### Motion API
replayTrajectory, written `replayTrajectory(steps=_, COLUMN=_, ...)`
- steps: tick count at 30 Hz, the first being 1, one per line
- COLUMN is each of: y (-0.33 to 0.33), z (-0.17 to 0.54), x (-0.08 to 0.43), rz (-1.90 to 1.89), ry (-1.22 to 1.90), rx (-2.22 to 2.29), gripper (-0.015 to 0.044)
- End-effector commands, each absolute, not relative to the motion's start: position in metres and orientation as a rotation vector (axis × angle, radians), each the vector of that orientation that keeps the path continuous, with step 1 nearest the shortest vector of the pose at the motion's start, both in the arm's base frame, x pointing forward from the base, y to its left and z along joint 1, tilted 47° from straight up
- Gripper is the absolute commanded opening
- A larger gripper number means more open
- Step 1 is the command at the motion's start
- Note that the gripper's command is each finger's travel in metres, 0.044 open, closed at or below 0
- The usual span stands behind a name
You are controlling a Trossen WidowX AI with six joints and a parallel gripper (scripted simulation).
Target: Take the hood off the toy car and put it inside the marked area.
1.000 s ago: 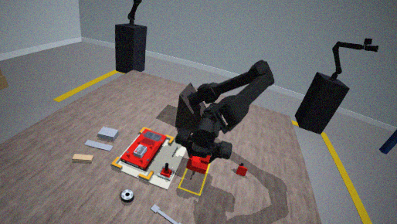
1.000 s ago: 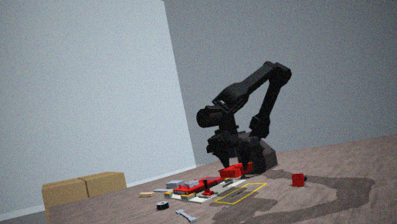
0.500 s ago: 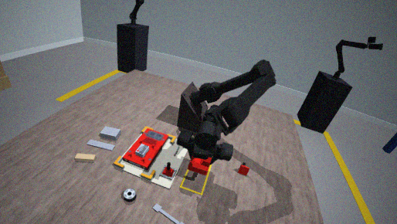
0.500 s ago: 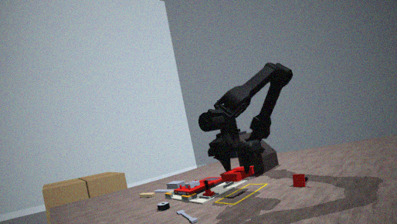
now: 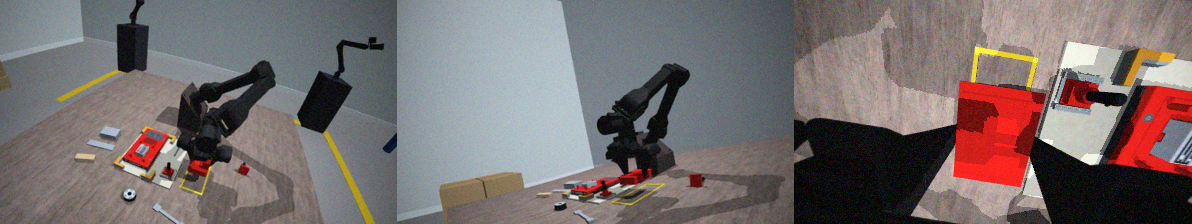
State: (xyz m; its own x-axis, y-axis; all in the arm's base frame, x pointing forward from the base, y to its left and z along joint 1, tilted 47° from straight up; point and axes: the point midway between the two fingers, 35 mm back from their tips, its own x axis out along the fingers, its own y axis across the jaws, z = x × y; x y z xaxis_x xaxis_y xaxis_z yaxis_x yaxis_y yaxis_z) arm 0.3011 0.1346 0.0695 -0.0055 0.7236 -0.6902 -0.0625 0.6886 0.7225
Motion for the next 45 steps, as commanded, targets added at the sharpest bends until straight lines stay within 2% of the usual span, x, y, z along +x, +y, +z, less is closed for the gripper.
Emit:
replayTrajectory(steps=1, y=0.137, z=0.067, x=0.300, rz=0.677, ry=1.462, rx=0.585, gripper=0.0000)
replayTrajectory(steps=45, y=0.157, z=0.050, x=0.297, rz=0.680, ry=1.461, rx=0.589, gripper=0.0000)
